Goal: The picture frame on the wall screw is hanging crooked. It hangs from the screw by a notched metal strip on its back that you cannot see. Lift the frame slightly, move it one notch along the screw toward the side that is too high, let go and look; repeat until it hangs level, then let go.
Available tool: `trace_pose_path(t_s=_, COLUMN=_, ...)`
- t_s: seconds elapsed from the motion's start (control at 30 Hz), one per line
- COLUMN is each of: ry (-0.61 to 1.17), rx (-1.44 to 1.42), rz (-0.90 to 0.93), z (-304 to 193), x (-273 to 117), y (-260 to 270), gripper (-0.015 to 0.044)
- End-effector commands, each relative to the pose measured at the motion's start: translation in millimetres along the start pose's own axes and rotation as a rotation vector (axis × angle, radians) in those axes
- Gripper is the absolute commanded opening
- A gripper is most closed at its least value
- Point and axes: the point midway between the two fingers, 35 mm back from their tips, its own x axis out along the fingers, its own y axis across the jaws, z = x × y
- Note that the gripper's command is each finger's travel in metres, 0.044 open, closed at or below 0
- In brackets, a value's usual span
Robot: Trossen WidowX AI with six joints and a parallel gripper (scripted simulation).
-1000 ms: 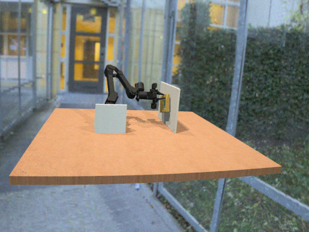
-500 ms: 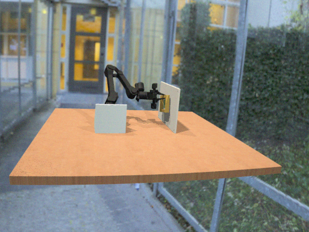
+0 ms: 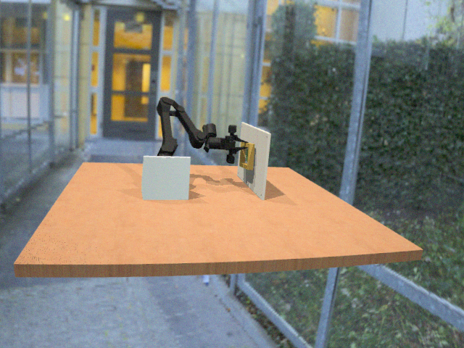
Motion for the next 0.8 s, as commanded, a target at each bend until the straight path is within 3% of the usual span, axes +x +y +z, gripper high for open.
trace_pose_path(t_s=0.0, ry=0.002, rx=0.030, rz=0.001, z=0.0, x=-0.1, y=-0.2, gripper=0.0000)
trace_pose_path(t_s=0.67, ry=0.003, rx=0.124, rz=0.002, z=0.3, x=-0.1, y=-0.6, gripper=0.0000)
trace_pose_path(t_s=0.77, ry=0.001, rx=0.110, rz=0.001, z=0.4, x=0.0, y=-0.6, gripper=0.0079)
